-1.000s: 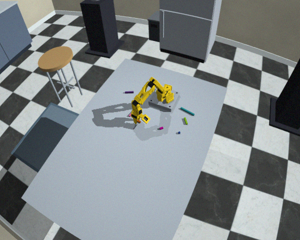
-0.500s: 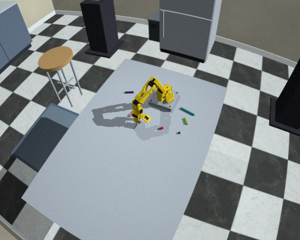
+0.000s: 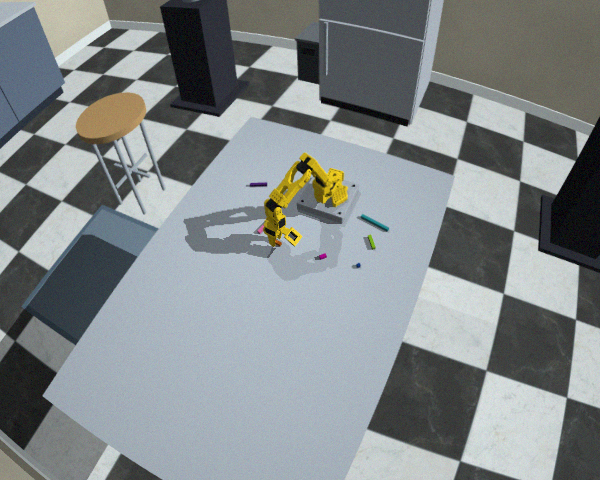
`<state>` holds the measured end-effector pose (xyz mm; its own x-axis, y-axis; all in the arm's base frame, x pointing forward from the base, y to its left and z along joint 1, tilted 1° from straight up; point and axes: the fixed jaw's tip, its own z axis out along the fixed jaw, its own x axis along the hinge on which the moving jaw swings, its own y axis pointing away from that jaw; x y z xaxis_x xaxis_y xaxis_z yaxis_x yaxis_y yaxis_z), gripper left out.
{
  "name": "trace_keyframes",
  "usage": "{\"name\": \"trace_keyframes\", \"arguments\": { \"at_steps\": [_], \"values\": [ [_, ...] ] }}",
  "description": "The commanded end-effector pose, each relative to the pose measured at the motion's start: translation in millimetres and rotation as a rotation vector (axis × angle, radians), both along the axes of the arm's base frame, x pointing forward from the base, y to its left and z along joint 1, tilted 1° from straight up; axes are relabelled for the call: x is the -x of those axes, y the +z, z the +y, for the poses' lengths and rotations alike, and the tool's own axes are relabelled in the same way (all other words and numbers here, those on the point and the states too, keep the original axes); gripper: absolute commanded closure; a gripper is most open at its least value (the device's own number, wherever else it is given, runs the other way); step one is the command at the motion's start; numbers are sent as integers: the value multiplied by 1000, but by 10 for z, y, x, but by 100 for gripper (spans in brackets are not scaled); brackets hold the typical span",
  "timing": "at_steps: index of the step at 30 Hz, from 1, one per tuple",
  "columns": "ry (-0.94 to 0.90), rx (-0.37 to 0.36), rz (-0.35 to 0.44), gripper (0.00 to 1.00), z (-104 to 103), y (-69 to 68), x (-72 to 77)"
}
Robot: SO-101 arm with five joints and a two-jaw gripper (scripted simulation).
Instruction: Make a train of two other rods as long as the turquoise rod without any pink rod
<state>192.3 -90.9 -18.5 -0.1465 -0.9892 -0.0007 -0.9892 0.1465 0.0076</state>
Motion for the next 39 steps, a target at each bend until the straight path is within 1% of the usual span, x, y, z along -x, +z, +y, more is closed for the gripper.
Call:
{"name": "trace_keyframes", "arguments": {
  "at_steps": [1, 7, 20, 39],
  "values": [
    [-2, 1, -5, 83, -8, 15, 14],
    [-2, 1, -5, 83, -8, 41, 13],
    [-2, 1, -5, 83, -9, 184, 13],
    [-2, 1, -5, 83, -10, 234, 11]
  ]
}}
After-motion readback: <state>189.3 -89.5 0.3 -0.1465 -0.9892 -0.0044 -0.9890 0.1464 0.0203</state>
